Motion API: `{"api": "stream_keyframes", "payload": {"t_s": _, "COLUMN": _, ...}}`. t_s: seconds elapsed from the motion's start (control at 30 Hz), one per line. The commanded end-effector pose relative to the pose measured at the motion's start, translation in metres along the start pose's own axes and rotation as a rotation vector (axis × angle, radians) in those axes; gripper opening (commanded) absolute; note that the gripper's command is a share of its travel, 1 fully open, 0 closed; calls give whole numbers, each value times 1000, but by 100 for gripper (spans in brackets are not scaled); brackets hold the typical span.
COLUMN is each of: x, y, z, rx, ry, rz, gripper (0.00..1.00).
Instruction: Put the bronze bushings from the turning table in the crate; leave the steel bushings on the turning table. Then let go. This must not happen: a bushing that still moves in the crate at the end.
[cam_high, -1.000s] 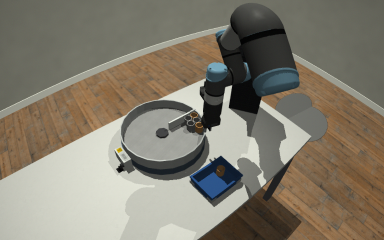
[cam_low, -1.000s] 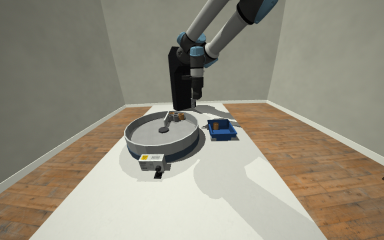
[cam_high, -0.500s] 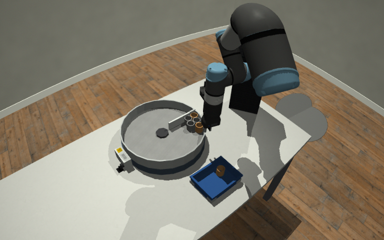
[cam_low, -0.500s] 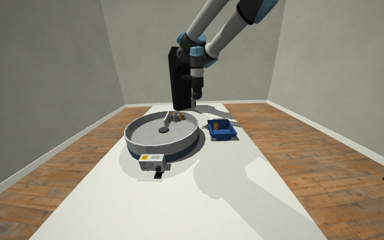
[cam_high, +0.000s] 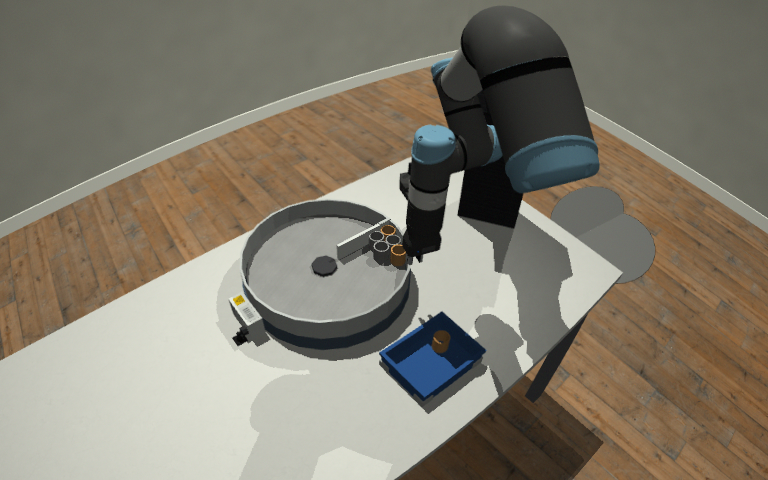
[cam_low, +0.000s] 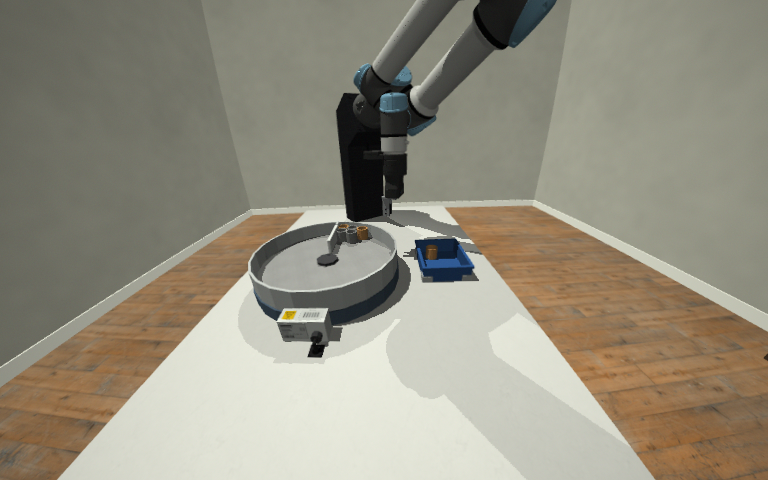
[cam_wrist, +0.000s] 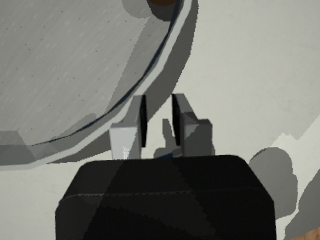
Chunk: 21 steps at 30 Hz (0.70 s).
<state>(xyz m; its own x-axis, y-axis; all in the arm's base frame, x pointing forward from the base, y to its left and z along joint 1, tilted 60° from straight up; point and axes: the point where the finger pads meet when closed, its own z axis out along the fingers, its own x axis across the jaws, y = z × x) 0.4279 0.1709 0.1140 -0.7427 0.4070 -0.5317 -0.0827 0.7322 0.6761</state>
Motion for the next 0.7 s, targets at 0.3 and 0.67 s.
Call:
{"api": "stream_keyframes", "payload": {"t_s": 0.3, "x": -20, "y": 4, "z": -46, "rx": 0, "ry": 0, "rz": 0, "gripper": 45}}
{"api": "stream_keyframes", "payload": {"t_s": 0.67, "x": -20, "y": 4, "z": -46, "rx": 0, "ry": 0, "rz": 0, "gripper": 45}}
